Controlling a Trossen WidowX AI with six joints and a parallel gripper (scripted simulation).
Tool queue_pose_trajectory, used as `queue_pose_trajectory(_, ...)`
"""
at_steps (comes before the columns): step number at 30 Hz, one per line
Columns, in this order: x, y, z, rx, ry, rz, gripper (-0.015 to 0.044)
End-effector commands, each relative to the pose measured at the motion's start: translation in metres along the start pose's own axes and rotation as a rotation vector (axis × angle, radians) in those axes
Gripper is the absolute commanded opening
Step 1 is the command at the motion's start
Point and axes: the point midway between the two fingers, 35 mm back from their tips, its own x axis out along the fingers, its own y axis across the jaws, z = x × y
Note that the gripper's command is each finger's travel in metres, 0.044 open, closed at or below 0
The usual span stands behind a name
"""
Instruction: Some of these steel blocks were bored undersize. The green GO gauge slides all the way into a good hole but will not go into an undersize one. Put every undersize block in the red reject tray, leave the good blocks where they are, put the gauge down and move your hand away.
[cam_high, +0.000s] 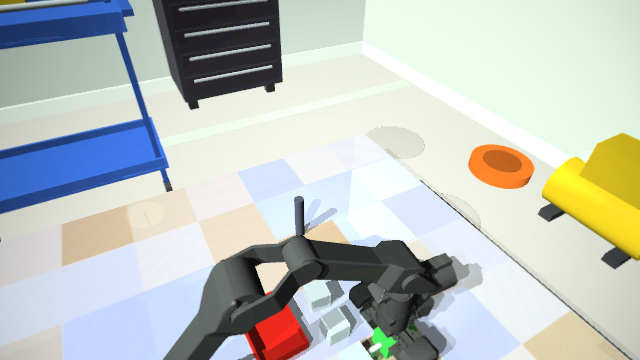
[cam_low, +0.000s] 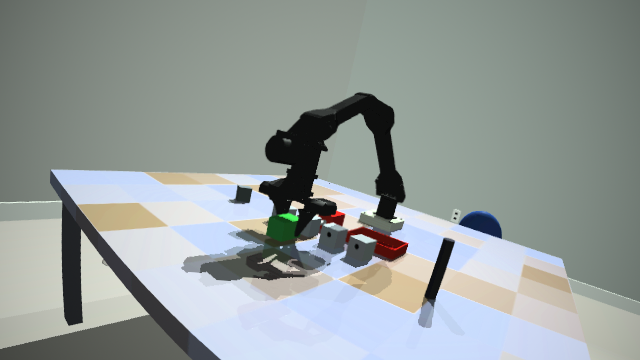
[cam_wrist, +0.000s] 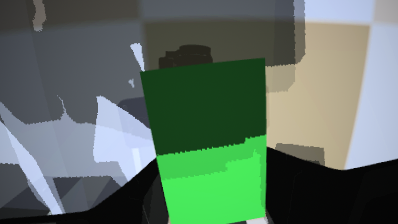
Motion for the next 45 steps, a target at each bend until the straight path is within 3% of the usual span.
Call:
queue_pose_trajectory(1, -0.006, 0.000, 0.000, -0.004, -0.015, 0.001, 0.0000)
queue_pose_trajectory(45, -0.003, 0.000, -0.010, -0.002, -0.011, 0.001, 0.0000)
